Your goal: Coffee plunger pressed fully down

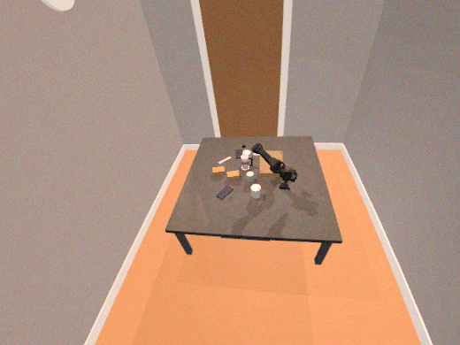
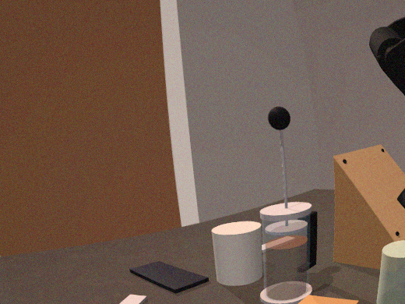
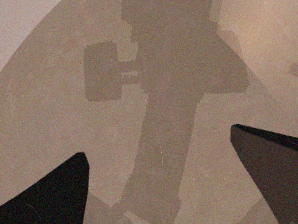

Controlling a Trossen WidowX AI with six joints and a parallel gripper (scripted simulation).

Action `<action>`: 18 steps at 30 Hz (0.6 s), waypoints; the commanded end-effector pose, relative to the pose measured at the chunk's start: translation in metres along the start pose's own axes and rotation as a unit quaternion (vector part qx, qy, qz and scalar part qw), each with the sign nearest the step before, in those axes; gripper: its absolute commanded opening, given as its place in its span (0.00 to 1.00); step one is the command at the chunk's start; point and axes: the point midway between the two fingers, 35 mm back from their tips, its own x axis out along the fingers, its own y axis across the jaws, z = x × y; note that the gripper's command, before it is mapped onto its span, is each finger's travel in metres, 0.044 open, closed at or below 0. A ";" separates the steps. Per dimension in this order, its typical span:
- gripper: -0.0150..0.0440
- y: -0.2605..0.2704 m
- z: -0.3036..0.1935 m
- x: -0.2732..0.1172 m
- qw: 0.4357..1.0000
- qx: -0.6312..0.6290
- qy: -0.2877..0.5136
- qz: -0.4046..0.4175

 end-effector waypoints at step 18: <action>1.00 -0.099 -0.050 0.002 0.956 0.218 0.121 -0.157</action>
